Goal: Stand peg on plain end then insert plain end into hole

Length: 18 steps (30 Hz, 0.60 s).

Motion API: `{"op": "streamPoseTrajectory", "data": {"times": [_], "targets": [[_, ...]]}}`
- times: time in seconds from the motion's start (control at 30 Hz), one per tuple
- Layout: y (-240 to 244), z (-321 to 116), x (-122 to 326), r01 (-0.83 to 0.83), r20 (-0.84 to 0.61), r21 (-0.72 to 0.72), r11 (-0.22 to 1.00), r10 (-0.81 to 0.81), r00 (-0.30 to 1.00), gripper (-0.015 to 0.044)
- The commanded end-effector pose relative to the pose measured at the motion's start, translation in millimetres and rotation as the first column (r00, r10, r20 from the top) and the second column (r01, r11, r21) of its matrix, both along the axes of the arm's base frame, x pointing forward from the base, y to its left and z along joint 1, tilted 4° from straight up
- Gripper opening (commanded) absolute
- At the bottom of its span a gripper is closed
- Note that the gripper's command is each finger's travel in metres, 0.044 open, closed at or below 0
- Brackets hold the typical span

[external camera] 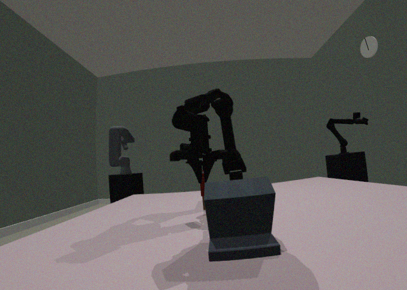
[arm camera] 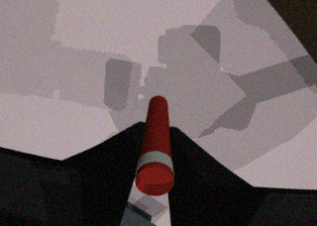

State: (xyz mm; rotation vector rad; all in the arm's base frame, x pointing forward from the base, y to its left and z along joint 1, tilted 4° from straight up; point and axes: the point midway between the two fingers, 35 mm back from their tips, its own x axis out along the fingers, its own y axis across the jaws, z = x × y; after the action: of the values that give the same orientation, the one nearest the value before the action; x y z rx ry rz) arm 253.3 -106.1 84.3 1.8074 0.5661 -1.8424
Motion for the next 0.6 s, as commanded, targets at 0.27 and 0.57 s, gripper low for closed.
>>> {"op": "streamPoseTrajectory", "data": {"times": [0.27, 0.57], "targets": [[6.9, -2.9, 5.0, -0.075, 0.074, -0.012, 0.997, 0.075, 0.994, 0.0], [11.2, -4.6, 9.1, -0.126, 0.126, -0.029, 0.992, 0.129, 0.984, 0.0]]}}
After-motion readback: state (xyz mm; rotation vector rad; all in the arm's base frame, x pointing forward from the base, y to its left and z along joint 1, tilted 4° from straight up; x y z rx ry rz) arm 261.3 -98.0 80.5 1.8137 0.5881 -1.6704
